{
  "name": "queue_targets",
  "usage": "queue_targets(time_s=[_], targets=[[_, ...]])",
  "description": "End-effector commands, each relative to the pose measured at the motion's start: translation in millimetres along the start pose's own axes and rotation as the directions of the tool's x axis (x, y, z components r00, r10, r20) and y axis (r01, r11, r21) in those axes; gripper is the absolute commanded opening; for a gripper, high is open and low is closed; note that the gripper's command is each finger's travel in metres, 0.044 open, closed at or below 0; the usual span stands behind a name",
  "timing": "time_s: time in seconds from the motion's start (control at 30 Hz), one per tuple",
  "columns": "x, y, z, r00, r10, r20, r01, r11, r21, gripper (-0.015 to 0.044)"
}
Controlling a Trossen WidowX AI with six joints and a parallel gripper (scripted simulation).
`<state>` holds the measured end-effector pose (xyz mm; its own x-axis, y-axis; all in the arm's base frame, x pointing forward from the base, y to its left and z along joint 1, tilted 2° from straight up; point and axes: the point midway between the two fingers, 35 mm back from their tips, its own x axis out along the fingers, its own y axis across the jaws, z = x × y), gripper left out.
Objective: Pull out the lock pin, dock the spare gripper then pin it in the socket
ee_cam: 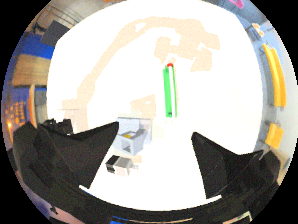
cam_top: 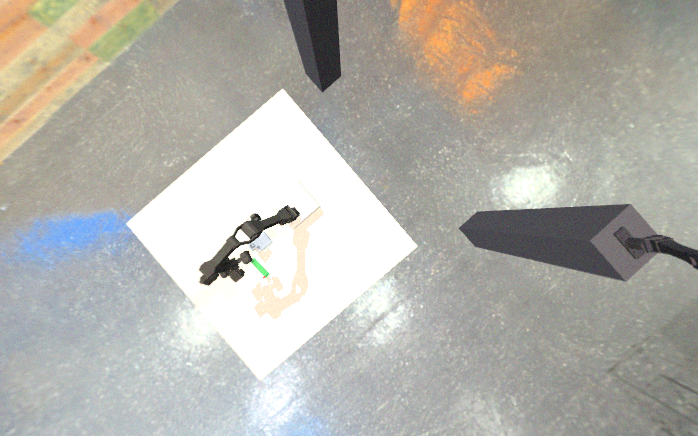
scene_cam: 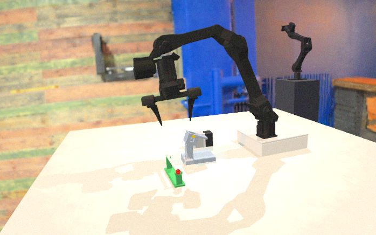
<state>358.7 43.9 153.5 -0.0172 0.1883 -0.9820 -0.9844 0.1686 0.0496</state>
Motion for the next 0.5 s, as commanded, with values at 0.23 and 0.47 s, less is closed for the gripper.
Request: queue_targets(time_s=[0.23, 0.47], targets=[[-30, 21, -111, 0.898, -0.394, 0.194, 0.222, 0.788, 0.574, 0.044], [-34, 59, -167, 0.729, -0.662, 0.172, 0.262, 0.503, 0.823, 0.044]])
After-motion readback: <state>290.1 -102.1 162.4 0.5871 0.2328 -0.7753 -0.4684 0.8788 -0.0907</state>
